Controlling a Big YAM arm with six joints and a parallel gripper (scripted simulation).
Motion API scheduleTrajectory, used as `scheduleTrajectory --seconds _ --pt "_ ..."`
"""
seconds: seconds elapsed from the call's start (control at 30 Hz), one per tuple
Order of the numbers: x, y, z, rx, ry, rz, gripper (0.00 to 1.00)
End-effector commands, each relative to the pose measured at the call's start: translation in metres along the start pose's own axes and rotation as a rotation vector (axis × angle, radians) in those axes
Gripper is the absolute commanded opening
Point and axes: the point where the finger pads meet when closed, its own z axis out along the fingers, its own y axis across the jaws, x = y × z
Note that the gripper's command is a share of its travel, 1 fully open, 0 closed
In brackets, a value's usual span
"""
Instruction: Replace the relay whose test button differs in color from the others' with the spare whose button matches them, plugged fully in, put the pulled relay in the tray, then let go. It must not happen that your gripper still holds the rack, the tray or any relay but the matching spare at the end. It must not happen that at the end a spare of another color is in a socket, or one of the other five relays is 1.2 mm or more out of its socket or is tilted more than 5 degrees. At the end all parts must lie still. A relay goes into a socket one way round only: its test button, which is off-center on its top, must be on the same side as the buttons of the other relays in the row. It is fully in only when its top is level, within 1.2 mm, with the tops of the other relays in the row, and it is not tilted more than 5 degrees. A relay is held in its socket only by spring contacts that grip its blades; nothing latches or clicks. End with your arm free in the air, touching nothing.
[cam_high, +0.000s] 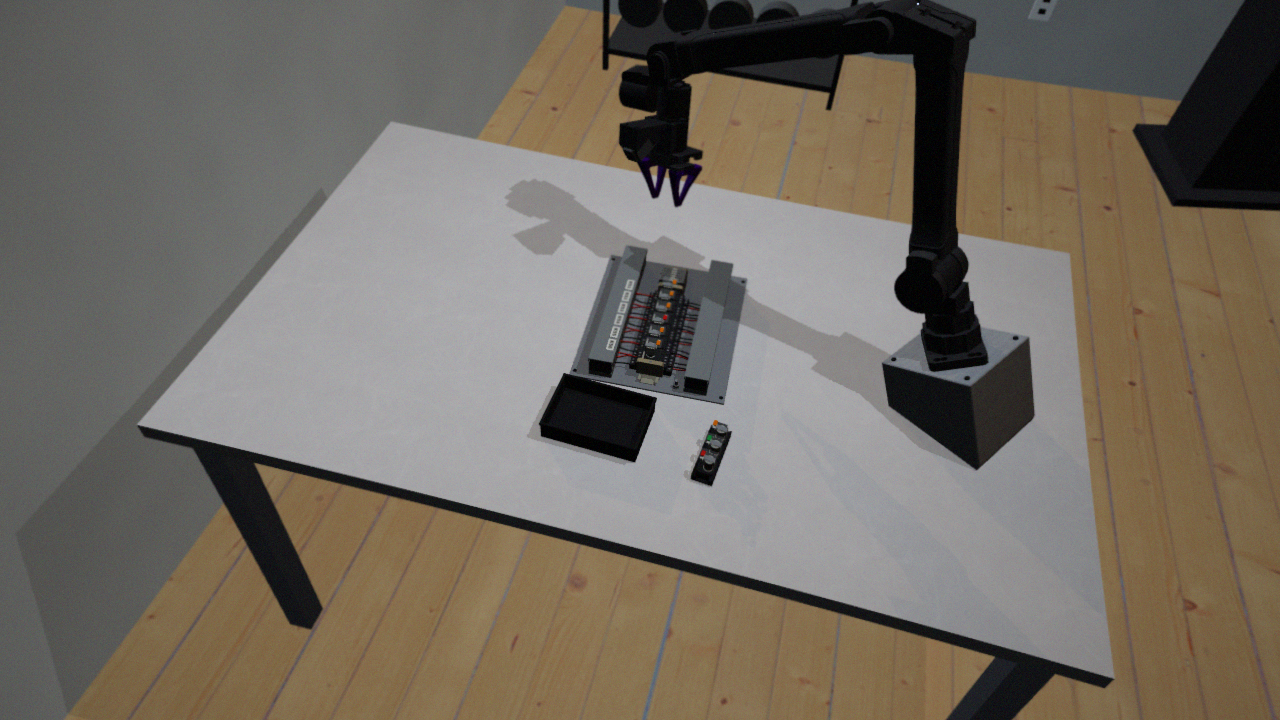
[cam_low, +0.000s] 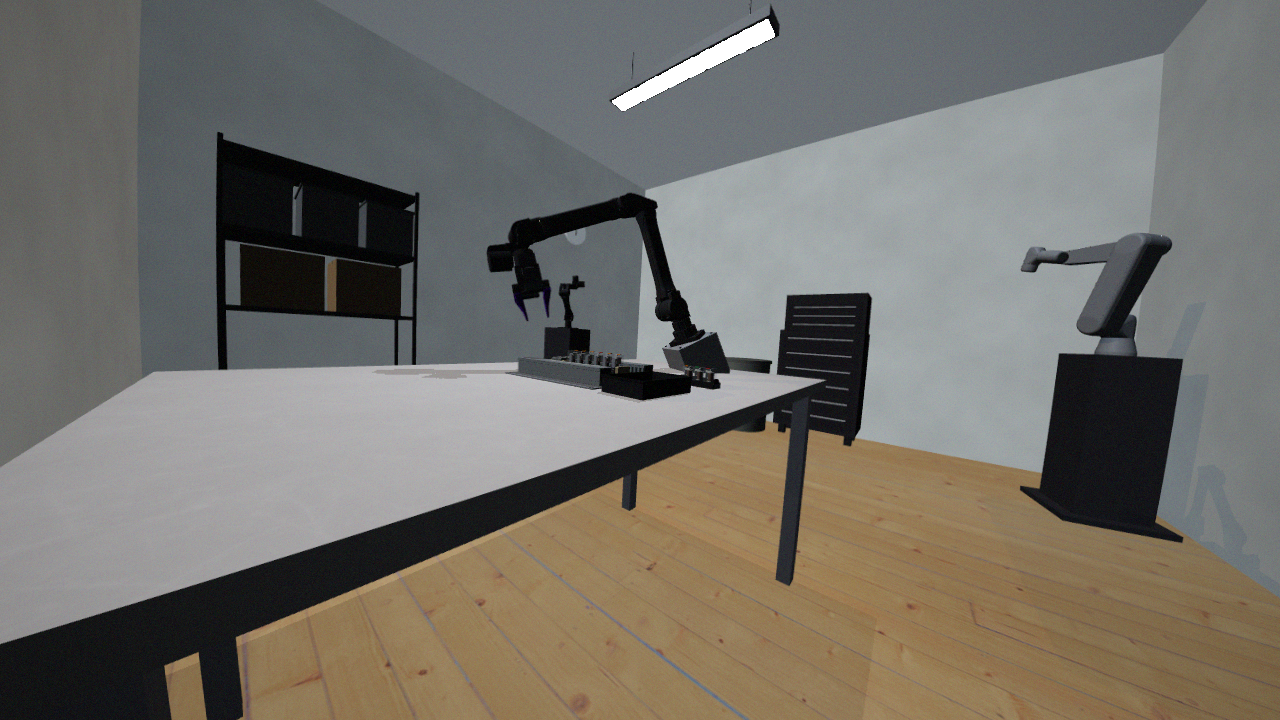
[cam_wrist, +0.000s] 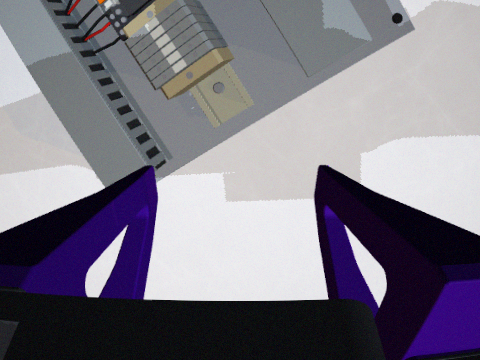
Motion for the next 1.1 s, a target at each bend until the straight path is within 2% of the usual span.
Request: scheduleTrajectory --seconds 0.0,0.77,1.07 --pt "-0.006 -0.008 -0.018 0.043 -0.010 -0.012 0.59" --pt "-0.008 -0.007 -0.017 0.042 -0.008 -0.018 0.59" --pt "-0.026 0.010 -0.004 0.054 0.033 -0.108 0.59"
